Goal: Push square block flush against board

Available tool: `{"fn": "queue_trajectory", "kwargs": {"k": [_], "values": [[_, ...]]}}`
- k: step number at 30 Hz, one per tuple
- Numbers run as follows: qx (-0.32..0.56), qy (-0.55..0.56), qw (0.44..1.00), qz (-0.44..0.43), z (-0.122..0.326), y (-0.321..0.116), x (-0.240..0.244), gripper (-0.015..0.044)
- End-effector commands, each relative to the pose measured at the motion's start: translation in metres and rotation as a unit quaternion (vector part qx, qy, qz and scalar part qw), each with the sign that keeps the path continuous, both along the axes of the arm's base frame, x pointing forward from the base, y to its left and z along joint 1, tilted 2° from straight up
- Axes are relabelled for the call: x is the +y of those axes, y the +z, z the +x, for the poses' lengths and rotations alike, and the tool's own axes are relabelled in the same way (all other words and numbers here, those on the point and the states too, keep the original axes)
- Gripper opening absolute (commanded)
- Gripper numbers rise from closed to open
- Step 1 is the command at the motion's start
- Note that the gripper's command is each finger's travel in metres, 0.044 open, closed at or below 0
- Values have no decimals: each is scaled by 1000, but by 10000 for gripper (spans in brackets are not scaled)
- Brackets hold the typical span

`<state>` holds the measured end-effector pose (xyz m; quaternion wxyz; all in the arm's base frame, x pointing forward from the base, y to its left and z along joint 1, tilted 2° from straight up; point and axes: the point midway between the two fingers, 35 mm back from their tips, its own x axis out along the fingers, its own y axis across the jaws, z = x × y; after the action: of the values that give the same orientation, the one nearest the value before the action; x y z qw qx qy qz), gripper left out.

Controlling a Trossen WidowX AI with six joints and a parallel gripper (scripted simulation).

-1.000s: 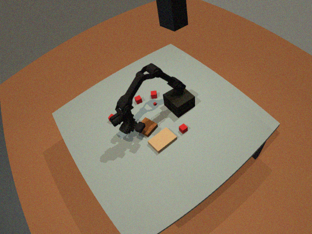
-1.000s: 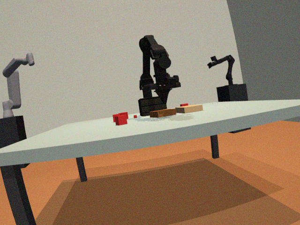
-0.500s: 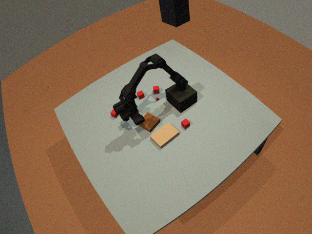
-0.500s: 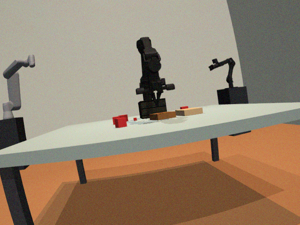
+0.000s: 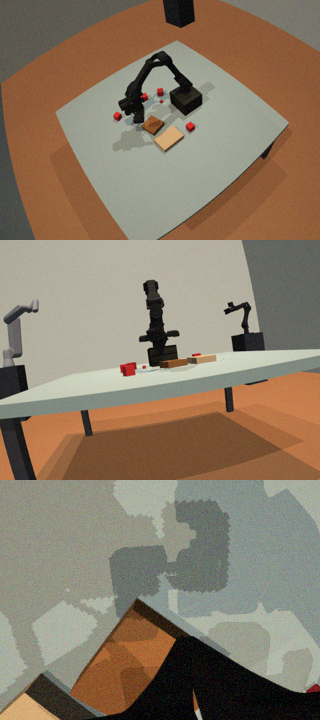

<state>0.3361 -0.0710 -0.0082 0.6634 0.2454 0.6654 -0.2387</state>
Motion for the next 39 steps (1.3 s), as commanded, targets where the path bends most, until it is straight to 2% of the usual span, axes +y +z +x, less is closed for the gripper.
{"fn": "queue_trajectory", "kwargs": {"k": [1,18,24,29,39], "values": [[4,-70,998,-1,-12,-2,-6,0],[8,-343,939,-3,-56,-6,-22,0],[8,-346,938,-3,-56,-8,-22,0],[8,-349,937,-3,-57,-59,-22,0],[8,-349,937,-3,-57,-61,-20,0]]}}
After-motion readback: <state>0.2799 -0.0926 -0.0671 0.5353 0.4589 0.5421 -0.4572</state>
